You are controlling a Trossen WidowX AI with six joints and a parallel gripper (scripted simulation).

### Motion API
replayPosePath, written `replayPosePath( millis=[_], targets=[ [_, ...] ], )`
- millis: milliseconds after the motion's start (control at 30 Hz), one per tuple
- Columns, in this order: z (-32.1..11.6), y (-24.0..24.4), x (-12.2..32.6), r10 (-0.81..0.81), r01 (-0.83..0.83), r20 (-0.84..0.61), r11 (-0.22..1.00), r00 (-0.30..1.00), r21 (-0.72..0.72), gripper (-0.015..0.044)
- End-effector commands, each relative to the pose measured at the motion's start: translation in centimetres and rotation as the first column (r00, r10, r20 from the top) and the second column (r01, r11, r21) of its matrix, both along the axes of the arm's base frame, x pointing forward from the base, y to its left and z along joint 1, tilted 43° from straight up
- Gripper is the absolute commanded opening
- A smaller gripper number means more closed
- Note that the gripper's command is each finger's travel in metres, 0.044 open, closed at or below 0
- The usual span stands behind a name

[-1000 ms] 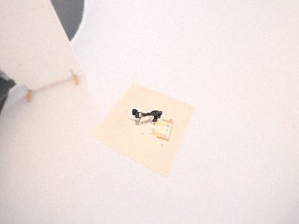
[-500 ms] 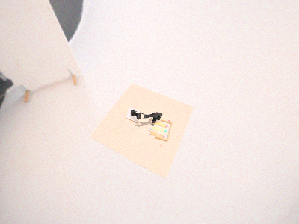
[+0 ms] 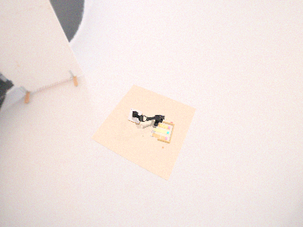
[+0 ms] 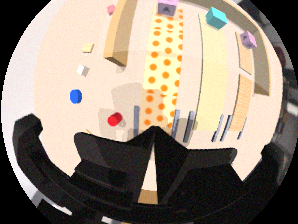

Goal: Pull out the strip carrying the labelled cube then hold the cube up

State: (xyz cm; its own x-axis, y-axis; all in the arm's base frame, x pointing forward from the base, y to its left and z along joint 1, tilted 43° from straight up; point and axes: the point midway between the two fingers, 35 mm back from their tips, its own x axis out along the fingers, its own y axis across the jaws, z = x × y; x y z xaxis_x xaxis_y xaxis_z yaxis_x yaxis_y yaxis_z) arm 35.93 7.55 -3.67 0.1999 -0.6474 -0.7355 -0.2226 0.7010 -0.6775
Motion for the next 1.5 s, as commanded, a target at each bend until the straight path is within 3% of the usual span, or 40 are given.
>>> replayPosePath(
  millis=[0, 1467],
  targets=[
    [-0.7, -0.7, -0.1, 0.000, 0.000, -0.009, 1.000, 1.000, -0.006, 0.0000],
    [-3.2, -3.3, 0.5, -0.001, 0.001, -0.008, 1.000, 1.000, -0.010, 0.0000]
  ],
)
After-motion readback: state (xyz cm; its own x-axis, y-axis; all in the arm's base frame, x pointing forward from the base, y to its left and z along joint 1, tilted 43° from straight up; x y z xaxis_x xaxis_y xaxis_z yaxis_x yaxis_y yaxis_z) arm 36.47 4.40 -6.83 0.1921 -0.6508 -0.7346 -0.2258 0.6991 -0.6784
